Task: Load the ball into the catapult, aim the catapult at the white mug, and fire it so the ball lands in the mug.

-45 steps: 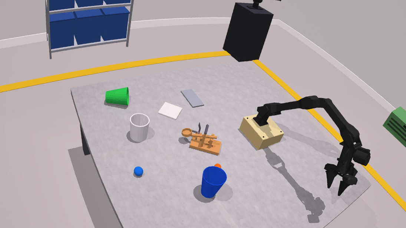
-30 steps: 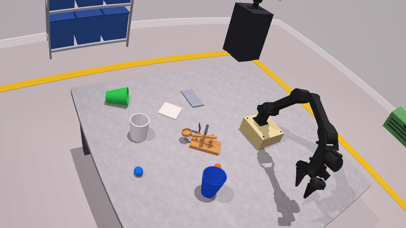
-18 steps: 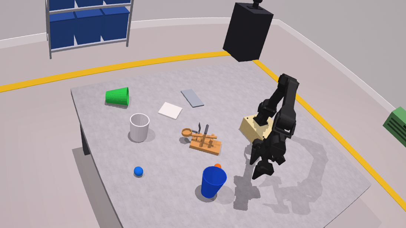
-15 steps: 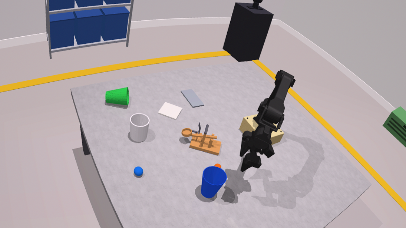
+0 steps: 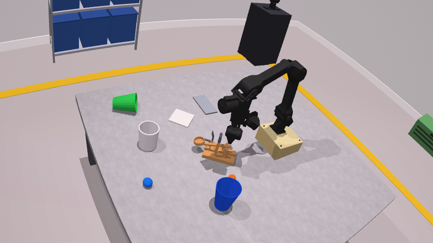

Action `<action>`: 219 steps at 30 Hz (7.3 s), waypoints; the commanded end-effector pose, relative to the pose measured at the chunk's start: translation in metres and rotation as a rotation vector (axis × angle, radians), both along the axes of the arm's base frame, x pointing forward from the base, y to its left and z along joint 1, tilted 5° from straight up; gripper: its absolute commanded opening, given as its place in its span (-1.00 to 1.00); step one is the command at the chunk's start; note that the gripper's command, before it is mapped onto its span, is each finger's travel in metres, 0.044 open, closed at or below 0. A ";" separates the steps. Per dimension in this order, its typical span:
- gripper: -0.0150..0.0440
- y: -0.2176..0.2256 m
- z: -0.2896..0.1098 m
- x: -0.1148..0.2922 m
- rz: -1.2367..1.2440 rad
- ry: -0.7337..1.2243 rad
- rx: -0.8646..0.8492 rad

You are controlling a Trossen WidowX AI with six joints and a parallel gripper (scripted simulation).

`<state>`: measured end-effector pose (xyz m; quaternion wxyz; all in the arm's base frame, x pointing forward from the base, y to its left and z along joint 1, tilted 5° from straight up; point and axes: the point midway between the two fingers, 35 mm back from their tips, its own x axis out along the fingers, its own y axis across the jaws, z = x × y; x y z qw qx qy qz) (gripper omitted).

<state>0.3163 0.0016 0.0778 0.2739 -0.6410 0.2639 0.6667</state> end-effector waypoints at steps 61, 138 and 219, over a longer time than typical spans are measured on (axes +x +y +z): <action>0.29 0.001 -0.097 -0.007 0.020 0.002 0.014; -0.49 -0.078 -0.092 -0.007 -0.877 0.039 -0.020; 1.00 -0.075 -0.090 -0.007 -0.880 0.039 -0.020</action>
